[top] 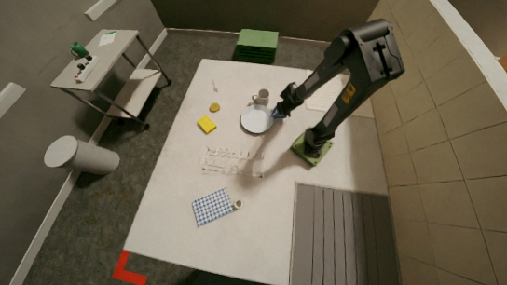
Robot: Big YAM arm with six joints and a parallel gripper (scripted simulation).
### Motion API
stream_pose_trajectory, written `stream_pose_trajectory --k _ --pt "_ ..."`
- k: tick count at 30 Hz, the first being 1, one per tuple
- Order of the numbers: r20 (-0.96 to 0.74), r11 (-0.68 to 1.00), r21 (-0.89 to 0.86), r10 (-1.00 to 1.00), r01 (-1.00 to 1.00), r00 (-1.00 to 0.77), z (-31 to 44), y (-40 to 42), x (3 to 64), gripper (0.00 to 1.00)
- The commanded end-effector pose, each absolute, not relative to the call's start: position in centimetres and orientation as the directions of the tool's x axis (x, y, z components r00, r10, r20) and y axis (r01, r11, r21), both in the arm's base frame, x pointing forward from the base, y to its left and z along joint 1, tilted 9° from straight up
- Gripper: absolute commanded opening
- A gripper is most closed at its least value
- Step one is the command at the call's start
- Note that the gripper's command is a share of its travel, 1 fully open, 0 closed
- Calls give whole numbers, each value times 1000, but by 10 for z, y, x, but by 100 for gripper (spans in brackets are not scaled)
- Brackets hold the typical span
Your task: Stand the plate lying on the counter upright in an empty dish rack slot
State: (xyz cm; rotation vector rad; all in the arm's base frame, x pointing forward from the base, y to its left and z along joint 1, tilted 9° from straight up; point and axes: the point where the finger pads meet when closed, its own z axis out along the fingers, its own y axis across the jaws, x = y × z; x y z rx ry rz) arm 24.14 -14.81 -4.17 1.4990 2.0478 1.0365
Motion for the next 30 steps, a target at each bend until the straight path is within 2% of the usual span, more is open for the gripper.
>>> stream_pose_trajectory --k 1,30 --pt "114 145 753 932 642 -344 -47 -143 242 26" --pt "111 144 754 934 641 -340 -51 -141 247 26"
